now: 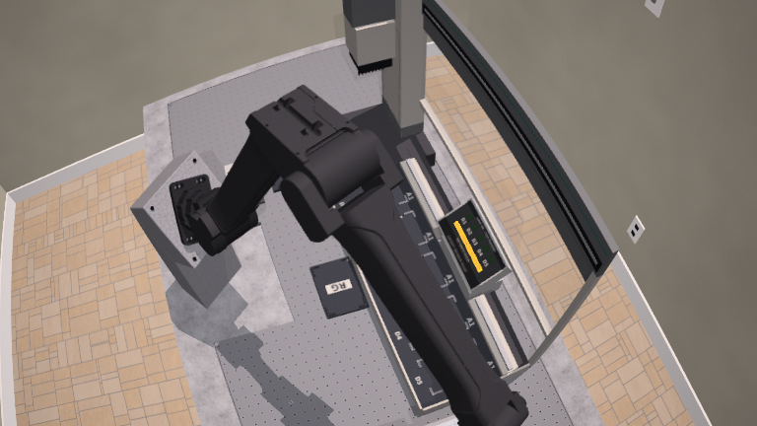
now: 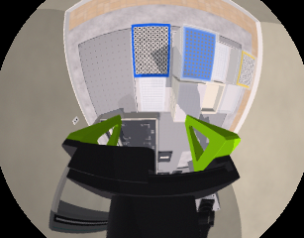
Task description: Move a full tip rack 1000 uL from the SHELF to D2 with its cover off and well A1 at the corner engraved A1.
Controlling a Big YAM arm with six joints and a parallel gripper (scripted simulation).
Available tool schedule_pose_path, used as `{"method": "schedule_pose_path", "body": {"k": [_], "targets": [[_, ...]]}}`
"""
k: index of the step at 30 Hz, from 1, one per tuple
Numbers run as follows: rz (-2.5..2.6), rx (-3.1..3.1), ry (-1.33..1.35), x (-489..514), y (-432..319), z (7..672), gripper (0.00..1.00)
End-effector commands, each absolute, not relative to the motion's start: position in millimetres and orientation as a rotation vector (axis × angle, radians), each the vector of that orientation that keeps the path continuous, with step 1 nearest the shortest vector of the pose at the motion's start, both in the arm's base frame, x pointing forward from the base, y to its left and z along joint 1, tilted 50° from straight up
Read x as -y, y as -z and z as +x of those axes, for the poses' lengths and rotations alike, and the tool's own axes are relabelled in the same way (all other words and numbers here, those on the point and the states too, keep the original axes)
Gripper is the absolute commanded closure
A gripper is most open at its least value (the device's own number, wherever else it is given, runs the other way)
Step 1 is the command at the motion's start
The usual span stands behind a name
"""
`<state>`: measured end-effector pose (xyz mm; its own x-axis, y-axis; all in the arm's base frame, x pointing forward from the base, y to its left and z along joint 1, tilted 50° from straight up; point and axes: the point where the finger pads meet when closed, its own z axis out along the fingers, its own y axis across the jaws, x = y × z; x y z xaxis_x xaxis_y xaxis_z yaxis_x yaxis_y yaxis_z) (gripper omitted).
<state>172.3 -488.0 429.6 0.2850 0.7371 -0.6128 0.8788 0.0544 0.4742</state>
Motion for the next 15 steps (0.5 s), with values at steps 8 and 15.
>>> {"method": "schedule_pose_path", "body": {"k": [8,15], "targets": [[1.679,-1.473,0.246,523,-477,158,0.00],[1.678,-1.472,0.249,548,-499,148,0.00]]}}
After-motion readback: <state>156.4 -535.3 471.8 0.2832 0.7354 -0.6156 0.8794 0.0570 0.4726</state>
